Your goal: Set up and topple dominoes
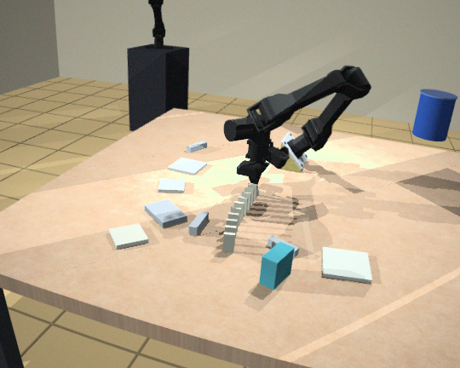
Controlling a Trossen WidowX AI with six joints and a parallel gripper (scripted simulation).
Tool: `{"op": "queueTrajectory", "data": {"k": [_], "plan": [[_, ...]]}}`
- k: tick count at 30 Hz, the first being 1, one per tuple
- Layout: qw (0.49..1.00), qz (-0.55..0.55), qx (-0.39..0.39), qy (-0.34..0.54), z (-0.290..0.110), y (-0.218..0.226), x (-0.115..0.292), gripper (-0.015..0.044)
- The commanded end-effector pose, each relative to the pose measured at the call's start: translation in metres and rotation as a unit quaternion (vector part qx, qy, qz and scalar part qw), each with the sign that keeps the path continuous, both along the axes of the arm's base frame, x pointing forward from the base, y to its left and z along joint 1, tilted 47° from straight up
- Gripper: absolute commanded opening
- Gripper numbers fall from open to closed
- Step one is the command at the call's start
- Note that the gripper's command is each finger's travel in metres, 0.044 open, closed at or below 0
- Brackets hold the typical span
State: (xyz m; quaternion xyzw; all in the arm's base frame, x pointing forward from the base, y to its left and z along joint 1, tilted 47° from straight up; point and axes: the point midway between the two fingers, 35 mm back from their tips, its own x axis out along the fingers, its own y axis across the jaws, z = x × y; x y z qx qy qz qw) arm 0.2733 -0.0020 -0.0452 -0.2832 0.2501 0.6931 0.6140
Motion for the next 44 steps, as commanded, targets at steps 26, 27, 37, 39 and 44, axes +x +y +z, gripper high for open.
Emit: {"op": "queueTrajectory", "data": {"k": [26, 27, 37, 39, 44], "plan": [[1.000, 0.005, 0.004, -0.002, 0.042, -0.034, 0.031, 0.0000], [1.000, 0.005, 0.004, -0.002, 0.042, -0.034, 0.031, 0.0000], [1.000, 0.005, 0.004, -0.002, 0.042, -0.034, 0.031, 0.0000], [1.000, 0.005, 0.004, -0.002, 0.042, -0.034, 0.031, 0.0000], [1.000, 0.005, 0.004, -0.002, 0.042, -0.034, 0.031, 0.0000]]}}
